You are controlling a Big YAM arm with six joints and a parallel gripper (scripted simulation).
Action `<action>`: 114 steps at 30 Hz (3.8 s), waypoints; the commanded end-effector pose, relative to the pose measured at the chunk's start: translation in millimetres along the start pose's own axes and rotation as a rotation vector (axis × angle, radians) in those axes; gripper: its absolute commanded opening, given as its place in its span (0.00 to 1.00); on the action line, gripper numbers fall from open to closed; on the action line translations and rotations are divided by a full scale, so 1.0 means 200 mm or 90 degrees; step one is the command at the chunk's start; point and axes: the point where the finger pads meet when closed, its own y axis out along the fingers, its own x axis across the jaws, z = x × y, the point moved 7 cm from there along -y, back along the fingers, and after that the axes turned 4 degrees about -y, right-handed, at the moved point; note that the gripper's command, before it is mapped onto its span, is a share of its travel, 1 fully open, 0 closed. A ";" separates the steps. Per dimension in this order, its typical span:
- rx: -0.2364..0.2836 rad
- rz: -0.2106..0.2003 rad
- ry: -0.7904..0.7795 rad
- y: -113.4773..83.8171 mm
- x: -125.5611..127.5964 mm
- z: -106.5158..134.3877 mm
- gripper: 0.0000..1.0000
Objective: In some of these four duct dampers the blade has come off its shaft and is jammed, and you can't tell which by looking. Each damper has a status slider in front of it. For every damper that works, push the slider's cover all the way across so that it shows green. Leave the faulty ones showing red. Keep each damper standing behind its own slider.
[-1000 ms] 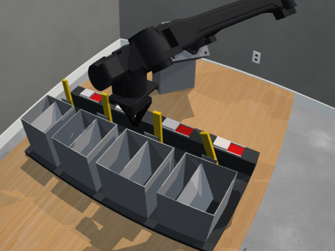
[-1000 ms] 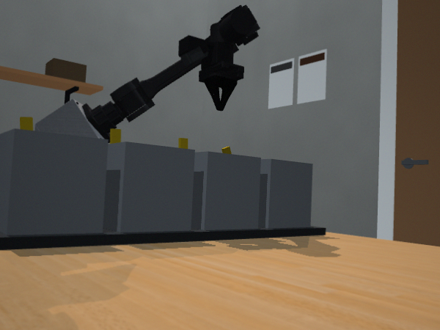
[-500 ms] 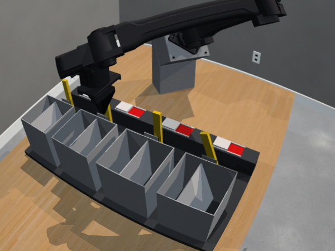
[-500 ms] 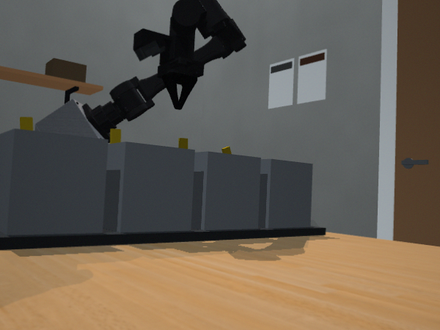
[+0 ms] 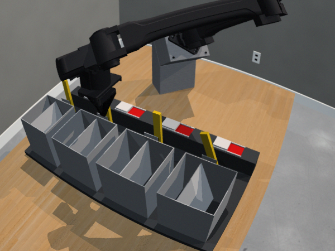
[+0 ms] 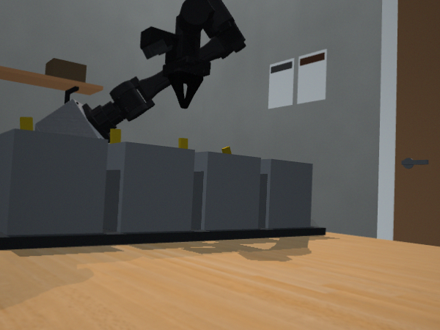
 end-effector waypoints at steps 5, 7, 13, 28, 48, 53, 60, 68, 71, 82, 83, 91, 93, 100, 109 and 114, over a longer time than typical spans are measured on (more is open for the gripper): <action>0.007 0.010 0.008 0.07 0.00 -0.02 0.00; 0.006 0.010 0.008 0.07 0.00 -0.02 0.00; 0.007 0.011 0.007 0.07 0.00 -0.02 0.00; -0.002 -0.004 0.005 0.01 -0.51 0.03 0.00; 0.012 0.011 0.001 0.04 -1.20 0.09 0.00; 0.006 0.006 -0.010 0.07 -1.21 0.08 0.00; 0.001 0.003 -0.003 0.10 -1.20 0.09 0.00; 0.001 0.003 -0.003 0.24 -1.21 0.09 0.00; 0.000 0.004 -0.003 0.30 -1.21 0.09 0.00; 0.005 0.010 0.008 0.51 -1.23 0.08 0.00; 0.005 0.010 0.008 0.53 -1.23 0.08 0.00; 0.005 0.011 0.009 0.65 -1.23 0.09 0.00; 0.005 0.011 0.009 0.69 -1.23 0.09 0.00; 0.005 0.011 0.009 0.77 -1.24 0.09 0.00; 0.005 0.010 0.010 0.80 -1.24 0.09 0.00; 0.004 0.009 0.011 0.80 -1.24 0.08 0.00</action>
